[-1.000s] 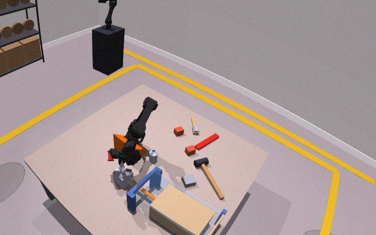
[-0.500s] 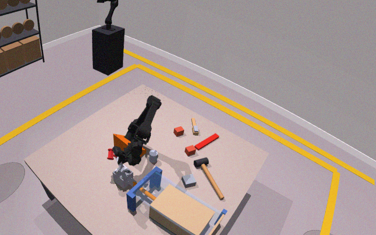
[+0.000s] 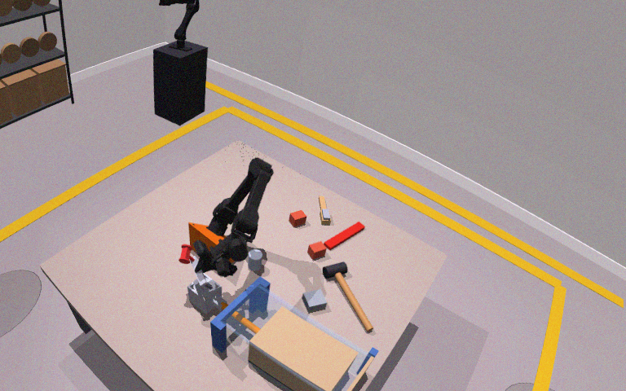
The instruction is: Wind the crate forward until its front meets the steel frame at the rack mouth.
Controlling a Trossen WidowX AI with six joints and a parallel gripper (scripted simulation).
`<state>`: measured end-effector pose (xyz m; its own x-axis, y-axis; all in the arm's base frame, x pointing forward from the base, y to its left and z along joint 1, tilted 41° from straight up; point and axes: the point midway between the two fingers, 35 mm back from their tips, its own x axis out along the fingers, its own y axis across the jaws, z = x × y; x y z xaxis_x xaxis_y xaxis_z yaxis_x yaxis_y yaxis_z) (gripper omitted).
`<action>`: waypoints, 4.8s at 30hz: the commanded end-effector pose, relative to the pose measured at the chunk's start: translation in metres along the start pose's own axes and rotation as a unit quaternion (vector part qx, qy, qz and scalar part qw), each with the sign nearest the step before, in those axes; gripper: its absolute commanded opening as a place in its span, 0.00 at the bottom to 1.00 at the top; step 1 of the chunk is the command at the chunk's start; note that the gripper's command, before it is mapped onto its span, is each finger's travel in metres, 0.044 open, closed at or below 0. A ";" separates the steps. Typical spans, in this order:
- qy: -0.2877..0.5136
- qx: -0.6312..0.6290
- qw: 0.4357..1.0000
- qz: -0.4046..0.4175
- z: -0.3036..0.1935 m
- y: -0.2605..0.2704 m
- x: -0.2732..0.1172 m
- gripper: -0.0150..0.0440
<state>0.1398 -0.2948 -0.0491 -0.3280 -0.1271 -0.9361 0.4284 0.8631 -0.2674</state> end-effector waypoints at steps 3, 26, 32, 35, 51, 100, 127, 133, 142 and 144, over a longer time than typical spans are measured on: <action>-0.008 0.009 0.998 -0.054 0.001 -0.005 -0.004 0.25; -0.019 0.010 0.970 -0.241 0.001 -0.004 -0.004 0.25; -0.022 0.010 0.957 -0.289 0.001 -0.004 -0.003 0.25; -0.022 0.010 0.957 -0.289 0.001 -0.004 -0.003 0.25; -0.022 0.004 0.959 -0.281 -0.022 0.010 -0.008 0.25; -0.015 -0.024 0.952 -0.305 -0.043 0.044 0.010 0.25; -0.016 -0.024 0.954 -0.297 -0.043 0.056 0.014 0.25; -0.015 -0.028 0.955 -0.295 -0.043 0.056 0.016 0.25; -0.014 -0.028 0.955 -0.295 -0.044 0.057 0.017 0.25; -0.014 -0.028 0.955 -0.295 -0.044 0.057 0.017 0.25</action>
<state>0.1215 -0.2267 -0.0692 -0.4774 -0.6119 -0.6306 0.1293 0.6609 -0.7393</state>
